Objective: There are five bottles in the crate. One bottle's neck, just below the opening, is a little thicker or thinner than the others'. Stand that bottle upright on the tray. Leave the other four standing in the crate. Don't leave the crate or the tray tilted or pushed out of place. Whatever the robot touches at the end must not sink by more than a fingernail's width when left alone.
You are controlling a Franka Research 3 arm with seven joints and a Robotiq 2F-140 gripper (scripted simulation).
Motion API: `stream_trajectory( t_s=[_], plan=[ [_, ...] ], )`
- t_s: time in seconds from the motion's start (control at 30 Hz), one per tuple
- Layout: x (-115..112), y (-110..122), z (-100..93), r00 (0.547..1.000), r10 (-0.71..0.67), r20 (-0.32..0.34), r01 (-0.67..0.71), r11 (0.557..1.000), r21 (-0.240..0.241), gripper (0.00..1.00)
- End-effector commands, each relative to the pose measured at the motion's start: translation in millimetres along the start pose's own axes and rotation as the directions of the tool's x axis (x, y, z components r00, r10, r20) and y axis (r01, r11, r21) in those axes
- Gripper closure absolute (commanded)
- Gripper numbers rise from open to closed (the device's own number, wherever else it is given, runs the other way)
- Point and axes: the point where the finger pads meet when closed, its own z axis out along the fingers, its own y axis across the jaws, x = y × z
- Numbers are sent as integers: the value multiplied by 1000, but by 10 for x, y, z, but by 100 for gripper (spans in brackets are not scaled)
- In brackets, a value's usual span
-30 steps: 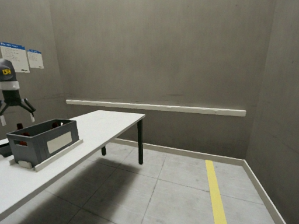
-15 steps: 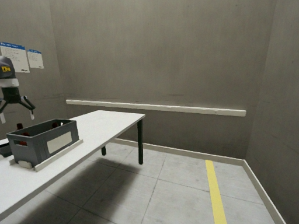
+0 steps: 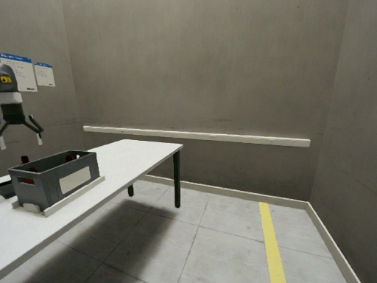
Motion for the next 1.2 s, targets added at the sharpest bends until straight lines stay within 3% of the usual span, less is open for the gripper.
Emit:
stream_trajectory(
  t_s=[0.0,0.5,0.9,0.93,1.17],
  plan=[
    [-53,-17,-87,1000,6,15,-6,1000,6,0],
    [-49,-16,-333,1000,6,15,-6,1000,6,0],
    [-49,-16,-369,1000,6,15,-6,1000,6,0],
    [-49,-16,-369,1000,6,15,-6,1000,6,90],
    [-49,-16,-369,1000,6,15,-6,1000,6,90]
  ],
)
